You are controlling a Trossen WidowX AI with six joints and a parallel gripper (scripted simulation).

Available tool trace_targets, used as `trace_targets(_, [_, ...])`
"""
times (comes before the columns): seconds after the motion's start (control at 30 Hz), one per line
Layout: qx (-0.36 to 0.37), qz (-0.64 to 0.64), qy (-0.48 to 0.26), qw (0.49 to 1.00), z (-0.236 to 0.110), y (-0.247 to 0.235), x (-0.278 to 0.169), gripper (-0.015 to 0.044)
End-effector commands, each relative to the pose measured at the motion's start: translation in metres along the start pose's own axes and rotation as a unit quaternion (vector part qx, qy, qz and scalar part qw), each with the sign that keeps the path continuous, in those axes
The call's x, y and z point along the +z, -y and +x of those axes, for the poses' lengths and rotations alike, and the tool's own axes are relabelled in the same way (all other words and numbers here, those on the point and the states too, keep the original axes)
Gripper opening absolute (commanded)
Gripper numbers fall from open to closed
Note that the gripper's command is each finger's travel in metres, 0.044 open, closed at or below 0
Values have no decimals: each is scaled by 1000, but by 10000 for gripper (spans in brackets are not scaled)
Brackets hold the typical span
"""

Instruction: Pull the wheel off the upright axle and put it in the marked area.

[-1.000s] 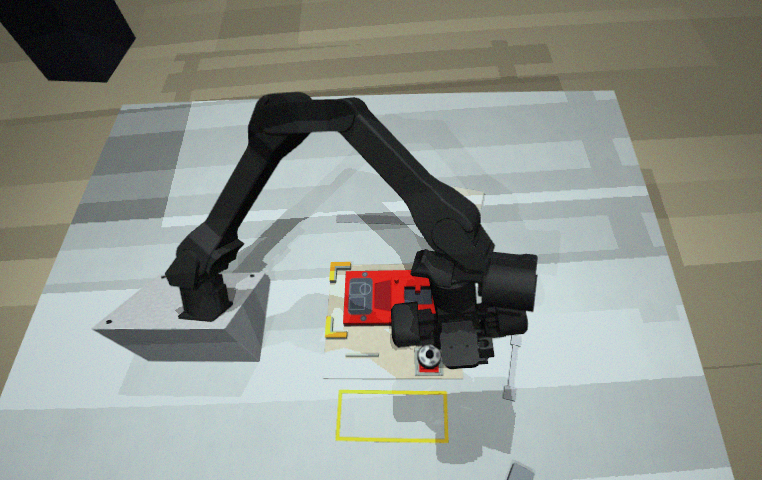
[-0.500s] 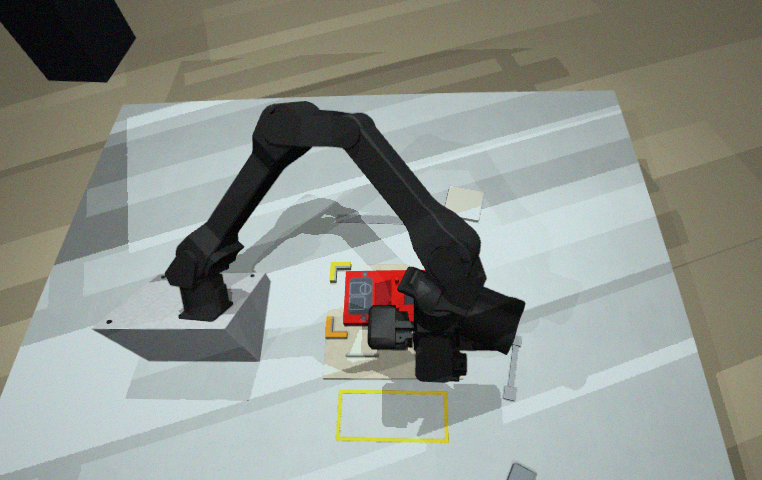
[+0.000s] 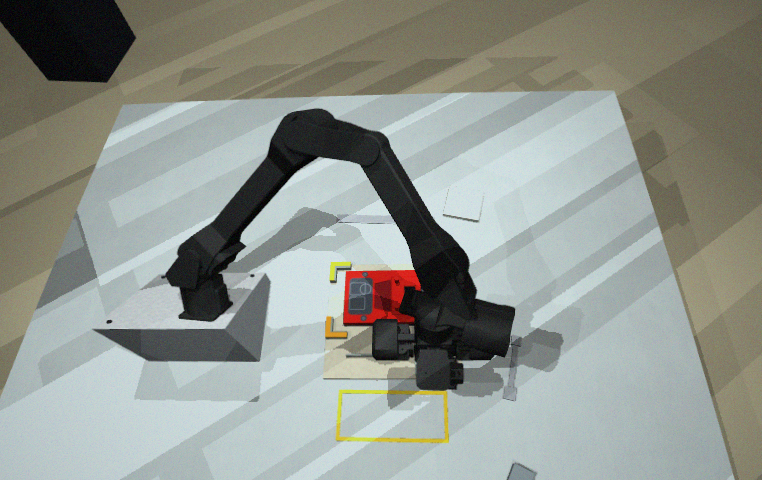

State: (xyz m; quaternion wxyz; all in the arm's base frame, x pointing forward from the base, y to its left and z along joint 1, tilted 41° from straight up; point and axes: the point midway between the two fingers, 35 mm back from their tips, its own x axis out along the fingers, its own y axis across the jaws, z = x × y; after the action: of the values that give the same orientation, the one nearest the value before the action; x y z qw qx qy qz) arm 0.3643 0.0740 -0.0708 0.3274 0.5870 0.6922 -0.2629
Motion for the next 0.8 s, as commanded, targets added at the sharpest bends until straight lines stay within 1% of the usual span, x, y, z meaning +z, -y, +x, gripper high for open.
trace_targets(0.0, [-2, 5, -3, 1000, 12, 3, 1, 300])
trace_targets(0.07, [-2, 5, -3, 1000, 12, 3, 1, 300])
trace_targets(0.17, [-5, 2, -1, 1000, 9, 3, 0, 221])
trace_targets(0.47, [-5, 2, -1, 1000, 9, 3, 0, 161])
trace_targets(0.67, [-5, 2, -1, 1000, 8, 3, 0, 4])
trace_targets(0.77, [-5, 2, -1, 1000, 7, 3, 0, 0])
